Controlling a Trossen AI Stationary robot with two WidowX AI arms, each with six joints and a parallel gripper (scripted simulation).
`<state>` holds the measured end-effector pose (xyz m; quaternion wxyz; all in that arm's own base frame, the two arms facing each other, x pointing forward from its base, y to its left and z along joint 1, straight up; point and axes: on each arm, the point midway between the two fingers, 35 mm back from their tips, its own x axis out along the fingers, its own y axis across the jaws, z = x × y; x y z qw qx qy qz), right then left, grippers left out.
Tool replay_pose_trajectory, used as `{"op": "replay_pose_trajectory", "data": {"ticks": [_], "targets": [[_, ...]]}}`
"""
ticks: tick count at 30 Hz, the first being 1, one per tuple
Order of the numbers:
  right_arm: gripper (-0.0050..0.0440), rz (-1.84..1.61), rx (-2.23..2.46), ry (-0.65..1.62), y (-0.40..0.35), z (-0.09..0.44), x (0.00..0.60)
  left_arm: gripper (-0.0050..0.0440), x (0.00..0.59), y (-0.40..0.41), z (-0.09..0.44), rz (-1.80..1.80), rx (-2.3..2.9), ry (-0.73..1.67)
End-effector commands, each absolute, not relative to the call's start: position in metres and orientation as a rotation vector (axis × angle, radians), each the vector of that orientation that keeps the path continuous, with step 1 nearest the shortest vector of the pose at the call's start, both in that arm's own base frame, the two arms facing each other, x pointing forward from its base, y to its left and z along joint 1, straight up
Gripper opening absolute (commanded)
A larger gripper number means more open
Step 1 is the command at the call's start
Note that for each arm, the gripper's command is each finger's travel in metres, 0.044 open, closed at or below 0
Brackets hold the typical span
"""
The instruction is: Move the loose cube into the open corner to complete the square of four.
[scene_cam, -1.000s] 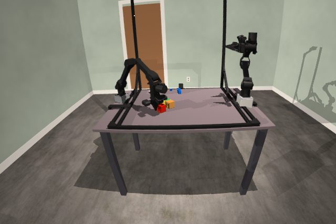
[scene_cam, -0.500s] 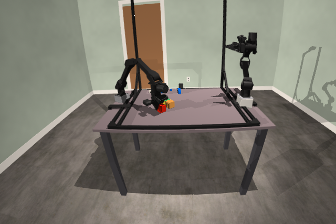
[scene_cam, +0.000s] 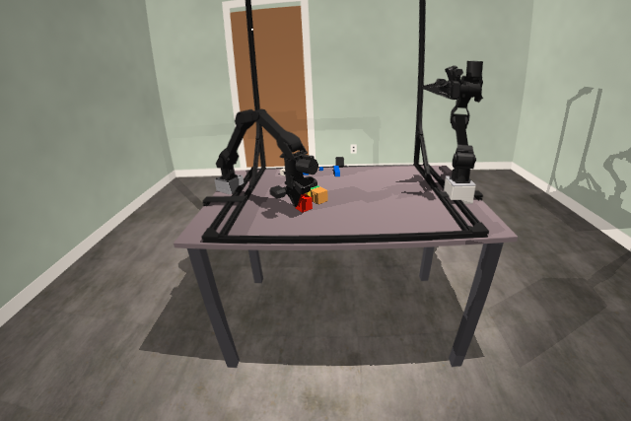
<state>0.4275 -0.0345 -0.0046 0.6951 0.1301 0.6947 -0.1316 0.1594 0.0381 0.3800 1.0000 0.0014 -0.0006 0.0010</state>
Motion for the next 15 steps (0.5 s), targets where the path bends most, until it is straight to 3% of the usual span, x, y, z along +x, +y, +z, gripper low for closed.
{"op": "replay_pose_trajectory", "data": {"ticks": [1,15], "targets": [[0.0,-0.293,0.293,1.551,-0.0313,-0.0046,0.429,0.04,0.1592,0.0377,0.3802,0.0,-0.001,-0.001],[0.0,-0.293,0.293,1.551,-0.0245,-0.0046,0.4317,0.04,0.1592,0.0377,0.3802,0.0,-0.001,-0.001]]}}
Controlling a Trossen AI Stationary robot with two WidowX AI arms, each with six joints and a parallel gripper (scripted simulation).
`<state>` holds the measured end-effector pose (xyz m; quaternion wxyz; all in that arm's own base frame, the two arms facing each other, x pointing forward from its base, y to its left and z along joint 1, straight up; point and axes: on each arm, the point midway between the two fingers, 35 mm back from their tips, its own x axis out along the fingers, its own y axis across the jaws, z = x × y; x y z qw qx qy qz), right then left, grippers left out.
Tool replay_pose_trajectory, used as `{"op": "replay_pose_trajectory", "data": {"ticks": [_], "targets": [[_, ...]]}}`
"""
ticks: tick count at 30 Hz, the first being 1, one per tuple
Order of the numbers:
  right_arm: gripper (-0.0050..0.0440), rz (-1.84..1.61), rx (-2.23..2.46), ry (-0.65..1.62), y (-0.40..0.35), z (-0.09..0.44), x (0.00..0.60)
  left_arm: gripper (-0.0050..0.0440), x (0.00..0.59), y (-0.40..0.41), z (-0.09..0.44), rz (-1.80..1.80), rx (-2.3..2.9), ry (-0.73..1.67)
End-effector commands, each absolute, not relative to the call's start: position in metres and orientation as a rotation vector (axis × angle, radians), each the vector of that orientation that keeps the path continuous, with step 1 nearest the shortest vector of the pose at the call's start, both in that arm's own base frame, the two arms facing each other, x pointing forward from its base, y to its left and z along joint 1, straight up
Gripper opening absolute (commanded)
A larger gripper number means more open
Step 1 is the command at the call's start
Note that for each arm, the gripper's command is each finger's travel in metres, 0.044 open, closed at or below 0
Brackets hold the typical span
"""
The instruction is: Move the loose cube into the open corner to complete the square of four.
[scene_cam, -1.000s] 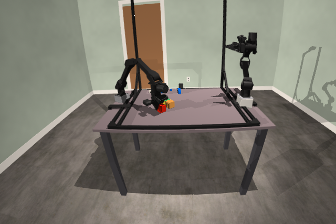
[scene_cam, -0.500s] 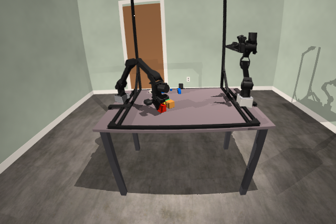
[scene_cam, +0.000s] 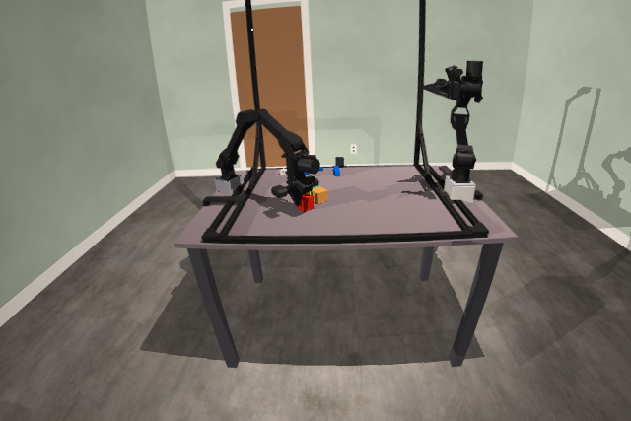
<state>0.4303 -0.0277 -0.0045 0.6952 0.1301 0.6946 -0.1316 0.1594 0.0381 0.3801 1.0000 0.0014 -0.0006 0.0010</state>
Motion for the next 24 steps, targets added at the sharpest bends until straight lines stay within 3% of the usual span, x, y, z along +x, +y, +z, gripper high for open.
{"op": "replay_pose_trajectory", "data": {"ticks": [1,24], "targets": [[0.0,-0.293,0.293,1.551,-0.024,-0.0046,0.4319,0.04,0.1592,0.0377,0.3802,0.0,-0.001,-0.001],[0.0,-0.293,0.292,1.551,-0.0196,-0.0046,0.4338,0.04,0.1592,0.0377,0.3802,0.0,-0.001,-0.001]]}}
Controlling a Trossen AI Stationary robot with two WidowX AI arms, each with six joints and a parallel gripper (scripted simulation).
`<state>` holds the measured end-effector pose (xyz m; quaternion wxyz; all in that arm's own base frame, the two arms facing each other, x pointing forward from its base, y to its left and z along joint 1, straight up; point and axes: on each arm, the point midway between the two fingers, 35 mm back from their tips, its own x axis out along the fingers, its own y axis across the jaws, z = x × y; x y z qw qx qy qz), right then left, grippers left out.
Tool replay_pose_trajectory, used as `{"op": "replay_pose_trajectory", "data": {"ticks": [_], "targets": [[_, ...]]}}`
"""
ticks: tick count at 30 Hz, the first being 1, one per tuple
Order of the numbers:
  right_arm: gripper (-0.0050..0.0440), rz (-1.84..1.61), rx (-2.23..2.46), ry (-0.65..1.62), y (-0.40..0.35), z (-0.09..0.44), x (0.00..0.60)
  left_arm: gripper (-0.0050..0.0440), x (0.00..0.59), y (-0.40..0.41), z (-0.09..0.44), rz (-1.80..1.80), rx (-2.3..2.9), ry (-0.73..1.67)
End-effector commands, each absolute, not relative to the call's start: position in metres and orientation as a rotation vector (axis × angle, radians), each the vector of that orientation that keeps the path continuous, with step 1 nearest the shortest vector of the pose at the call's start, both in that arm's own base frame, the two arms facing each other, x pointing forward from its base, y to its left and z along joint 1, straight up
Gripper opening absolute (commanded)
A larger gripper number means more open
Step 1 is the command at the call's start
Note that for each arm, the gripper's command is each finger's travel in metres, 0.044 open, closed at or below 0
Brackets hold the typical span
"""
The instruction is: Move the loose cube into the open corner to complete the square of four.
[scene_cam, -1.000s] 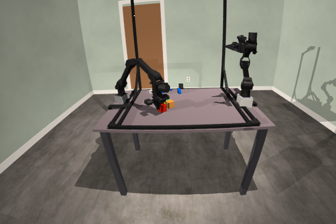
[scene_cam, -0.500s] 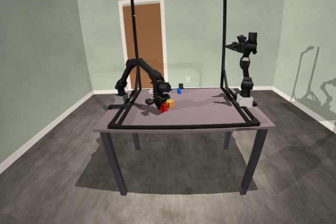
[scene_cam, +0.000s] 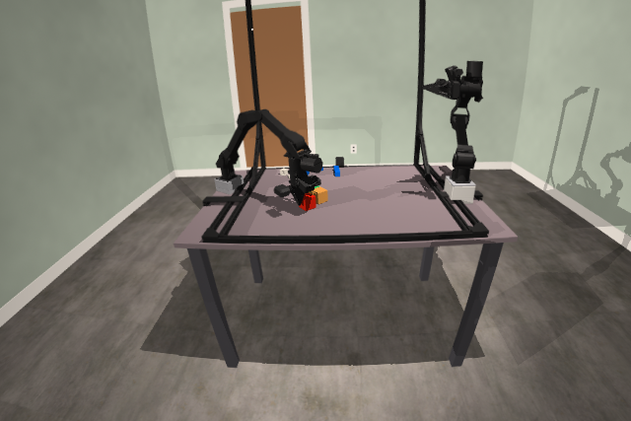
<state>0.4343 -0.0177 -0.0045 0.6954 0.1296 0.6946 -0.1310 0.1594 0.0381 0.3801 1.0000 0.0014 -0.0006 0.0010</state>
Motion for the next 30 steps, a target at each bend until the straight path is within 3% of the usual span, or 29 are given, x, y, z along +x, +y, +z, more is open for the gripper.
{"op": "replay_pose_trajectory", "data": {"ticks": [1,14,21,30], "targets": [[0.0,-0.293,0.292,1.551,-0.023,-0.005,0.433,0.04,0.159,0.038,0.38,0.0,-0.001,-0.001],[0.0,-0.293,0.289,1.55,-0.064,-0.005,0.416,0.04,0.159,0.038,0.38,0.0,-0.001,-0.001],[0.0,-0.302,0.299,1.556,-0.064,0.045,0.417,0.04,0.159,0.038,0.38,0.0,-0.001,-0.001],[0.0,-0.3,0.297,1.56,-0.064,0.042,0.417,0.04,0.159,0.038,0.38,0.0,-0.001,-0.001]]}}
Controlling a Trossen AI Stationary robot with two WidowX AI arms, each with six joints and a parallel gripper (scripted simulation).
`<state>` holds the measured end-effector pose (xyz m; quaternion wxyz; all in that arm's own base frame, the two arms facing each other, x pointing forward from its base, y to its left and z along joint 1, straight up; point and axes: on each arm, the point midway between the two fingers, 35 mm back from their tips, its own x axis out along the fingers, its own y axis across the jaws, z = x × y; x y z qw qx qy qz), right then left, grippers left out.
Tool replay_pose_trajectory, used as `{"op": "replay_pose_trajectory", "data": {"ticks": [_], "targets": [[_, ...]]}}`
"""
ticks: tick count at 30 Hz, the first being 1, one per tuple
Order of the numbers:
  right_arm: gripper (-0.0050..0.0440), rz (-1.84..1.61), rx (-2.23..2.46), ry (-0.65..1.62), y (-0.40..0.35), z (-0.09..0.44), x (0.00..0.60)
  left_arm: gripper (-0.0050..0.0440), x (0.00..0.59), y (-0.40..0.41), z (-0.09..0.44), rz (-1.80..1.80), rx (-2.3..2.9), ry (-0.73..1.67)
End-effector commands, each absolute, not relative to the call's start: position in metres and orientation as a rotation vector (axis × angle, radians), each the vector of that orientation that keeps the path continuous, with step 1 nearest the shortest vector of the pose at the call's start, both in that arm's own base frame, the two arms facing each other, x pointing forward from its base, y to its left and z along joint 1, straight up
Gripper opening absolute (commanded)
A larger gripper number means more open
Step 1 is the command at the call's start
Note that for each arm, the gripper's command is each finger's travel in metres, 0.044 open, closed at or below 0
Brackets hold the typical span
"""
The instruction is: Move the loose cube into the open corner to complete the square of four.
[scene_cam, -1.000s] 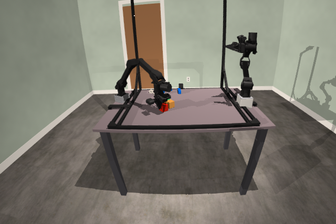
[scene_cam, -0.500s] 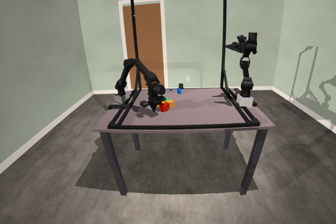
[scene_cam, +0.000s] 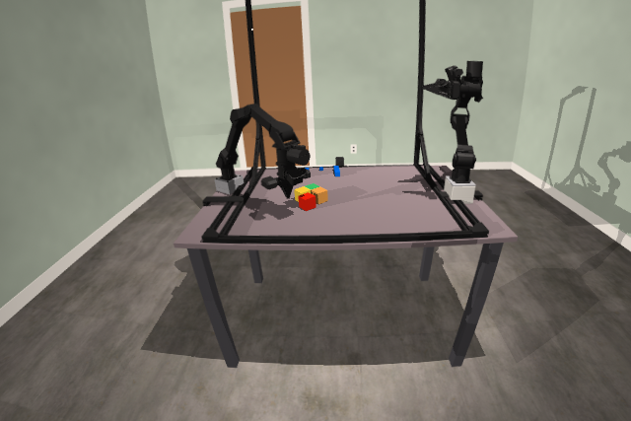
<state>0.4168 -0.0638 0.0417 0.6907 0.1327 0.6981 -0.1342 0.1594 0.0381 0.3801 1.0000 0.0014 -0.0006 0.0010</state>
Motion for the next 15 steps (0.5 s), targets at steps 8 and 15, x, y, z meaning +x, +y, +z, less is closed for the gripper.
{"op": "replay_pose_trajectory", "data": {"ticks": [8,15], "targets": [[0.0,-0.3,0.297,1.56,-0.063,0.014,0.417,0.04,0.159,0.038,0.38,0.0,-0.001,-0.001],[0.0,-0.293,0.293,1.551,-0.063,-0.005,0.417,0.04,0.159,0.038,0.38,0.0,-0.001,-0.001]]}}
